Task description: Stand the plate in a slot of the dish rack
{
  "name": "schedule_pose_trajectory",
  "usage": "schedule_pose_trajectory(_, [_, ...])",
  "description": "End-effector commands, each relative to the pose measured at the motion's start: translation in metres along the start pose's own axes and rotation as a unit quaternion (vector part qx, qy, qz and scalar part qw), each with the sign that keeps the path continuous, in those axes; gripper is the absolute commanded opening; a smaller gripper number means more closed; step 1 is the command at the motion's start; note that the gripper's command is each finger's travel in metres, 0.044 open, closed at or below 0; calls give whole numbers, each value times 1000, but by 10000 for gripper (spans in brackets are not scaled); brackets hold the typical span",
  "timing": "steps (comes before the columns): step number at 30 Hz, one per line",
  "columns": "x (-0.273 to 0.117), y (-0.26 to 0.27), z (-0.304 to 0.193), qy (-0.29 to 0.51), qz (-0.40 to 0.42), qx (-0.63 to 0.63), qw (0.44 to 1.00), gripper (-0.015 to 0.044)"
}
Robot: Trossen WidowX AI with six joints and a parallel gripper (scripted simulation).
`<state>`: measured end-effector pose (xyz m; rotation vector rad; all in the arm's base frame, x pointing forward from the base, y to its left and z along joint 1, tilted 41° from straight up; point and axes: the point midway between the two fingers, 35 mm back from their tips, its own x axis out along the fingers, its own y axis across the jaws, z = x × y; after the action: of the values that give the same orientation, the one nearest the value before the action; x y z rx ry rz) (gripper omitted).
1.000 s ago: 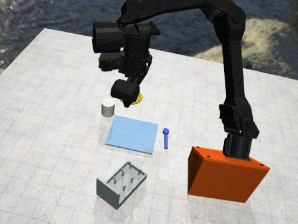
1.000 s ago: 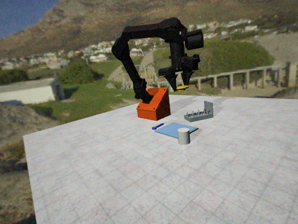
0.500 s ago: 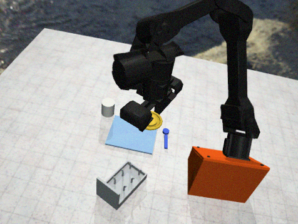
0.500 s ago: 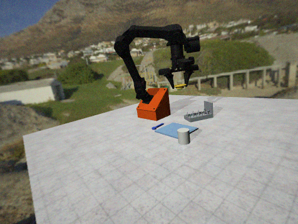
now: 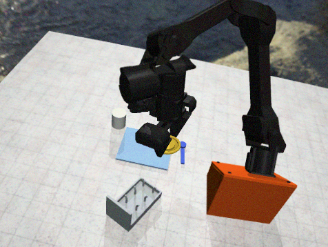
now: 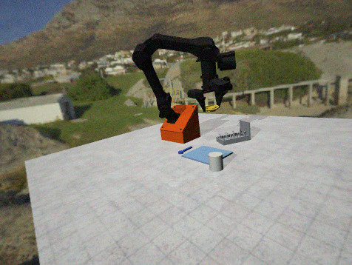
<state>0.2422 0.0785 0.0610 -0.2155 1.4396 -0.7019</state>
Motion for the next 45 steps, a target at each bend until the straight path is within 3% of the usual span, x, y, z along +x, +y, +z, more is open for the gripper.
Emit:
schedule_pose_trajectory(1, [12, 1, -2, 29, 23, -38, 999, 0])
schedule_pose_trajectory(23, [62, 8, -8, 101, 200, -221, 949, 0])
schedule_pose_trajectory(45, [93, 11, -6, 11, 385, -369, 846, 0])
